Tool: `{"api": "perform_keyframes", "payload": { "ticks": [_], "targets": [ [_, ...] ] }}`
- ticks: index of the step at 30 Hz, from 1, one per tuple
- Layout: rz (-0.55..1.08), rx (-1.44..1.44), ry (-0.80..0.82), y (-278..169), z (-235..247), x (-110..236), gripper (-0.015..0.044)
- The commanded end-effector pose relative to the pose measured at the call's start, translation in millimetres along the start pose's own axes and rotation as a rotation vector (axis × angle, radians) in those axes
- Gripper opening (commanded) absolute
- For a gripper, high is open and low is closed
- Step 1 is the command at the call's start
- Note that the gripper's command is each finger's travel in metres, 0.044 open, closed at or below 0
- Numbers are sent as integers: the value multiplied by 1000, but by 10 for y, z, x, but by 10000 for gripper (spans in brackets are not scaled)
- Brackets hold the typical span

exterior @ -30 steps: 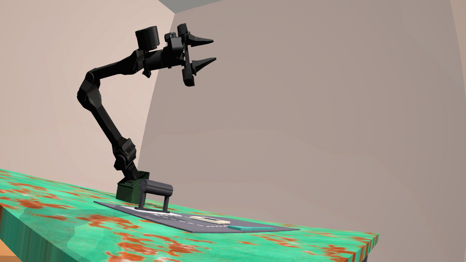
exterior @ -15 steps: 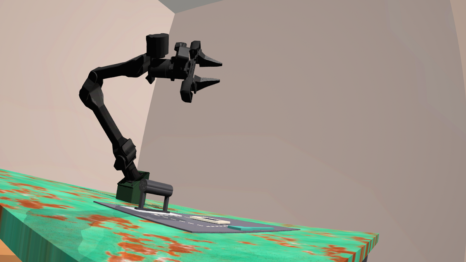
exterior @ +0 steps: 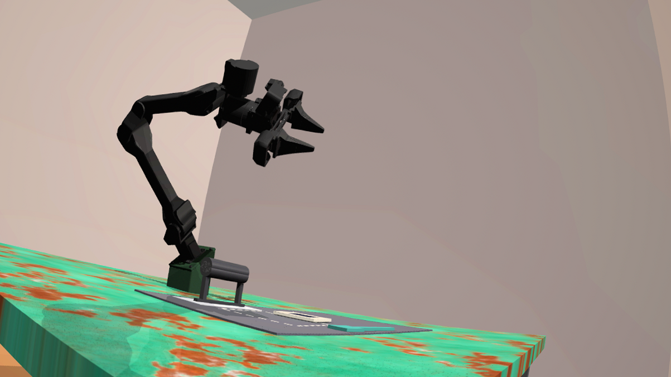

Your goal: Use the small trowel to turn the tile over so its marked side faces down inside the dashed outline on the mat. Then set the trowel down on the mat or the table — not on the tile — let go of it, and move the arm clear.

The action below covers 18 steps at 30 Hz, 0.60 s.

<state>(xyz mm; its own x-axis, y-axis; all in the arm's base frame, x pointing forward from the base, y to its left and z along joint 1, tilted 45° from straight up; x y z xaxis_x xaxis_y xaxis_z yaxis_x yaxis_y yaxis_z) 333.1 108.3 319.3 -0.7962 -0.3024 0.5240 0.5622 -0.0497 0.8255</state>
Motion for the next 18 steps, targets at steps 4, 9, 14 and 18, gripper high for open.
{"api": "perform_keyframes", "payload": {
  "ticks": [4,9,14,18],
  "targets": [
    [88,139,-90,-139,-117,-90,270],
    [159,250,-148,-234,-197,-136,270],
    [237,363,-197,-328,-277,-174,270],
    [305,456,-230,-404,-339,-197,270]
  ]
}}
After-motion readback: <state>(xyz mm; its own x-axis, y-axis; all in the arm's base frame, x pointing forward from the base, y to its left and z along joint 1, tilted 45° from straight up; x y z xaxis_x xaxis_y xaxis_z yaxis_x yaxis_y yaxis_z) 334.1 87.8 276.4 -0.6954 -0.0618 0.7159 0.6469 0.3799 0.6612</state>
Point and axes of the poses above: the point midway between the two fingers, 35 mm back from their tips, its own x axis back along the fingers, its own z axis across the jaws, y = z × x, the point moved 8 cm from there along x, back along the fingers, and after that the axes turned 4 degrees about x, right-handed, at the moved point
